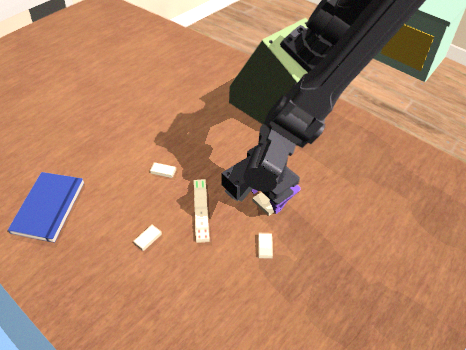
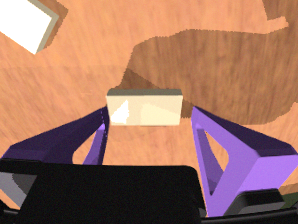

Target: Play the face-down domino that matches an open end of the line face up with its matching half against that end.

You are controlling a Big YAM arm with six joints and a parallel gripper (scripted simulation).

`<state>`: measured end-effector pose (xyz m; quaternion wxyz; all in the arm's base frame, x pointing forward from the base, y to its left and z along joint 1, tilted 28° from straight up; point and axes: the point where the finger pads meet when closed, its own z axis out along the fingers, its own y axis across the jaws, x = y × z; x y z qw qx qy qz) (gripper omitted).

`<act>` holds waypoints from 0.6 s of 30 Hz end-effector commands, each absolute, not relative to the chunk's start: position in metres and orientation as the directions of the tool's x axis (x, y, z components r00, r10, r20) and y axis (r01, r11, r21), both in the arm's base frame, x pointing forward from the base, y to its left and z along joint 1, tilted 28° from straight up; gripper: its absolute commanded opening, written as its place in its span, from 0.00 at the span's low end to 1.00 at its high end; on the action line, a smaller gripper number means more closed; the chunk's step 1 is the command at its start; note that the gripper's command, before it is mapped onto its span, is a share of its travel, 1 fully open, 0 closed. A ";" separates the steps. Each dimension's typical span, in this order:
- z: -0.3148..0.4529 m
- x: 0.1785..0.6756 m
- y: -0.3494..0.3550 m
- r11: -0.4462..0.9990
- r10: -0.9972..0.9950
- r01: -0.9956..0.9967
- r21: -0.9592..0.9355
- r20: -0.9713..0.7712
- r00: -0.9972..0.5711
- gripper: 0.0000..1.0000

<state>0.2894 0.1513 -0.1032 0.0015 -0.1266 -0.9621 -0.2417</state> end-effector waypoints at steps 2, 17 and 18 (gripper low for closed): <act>-0.097 0.321 0.158 0.846 0.269 0.236 0.479 0.000 -0.963 0.69; -0.096 0.327 0.158 0.845 0.273 0.235 0.481 -0.010 -0.962 0.69; -0.096 0.327 0.158 0.845 0.273 0.235 0.481 -0.010 -0.962 0.69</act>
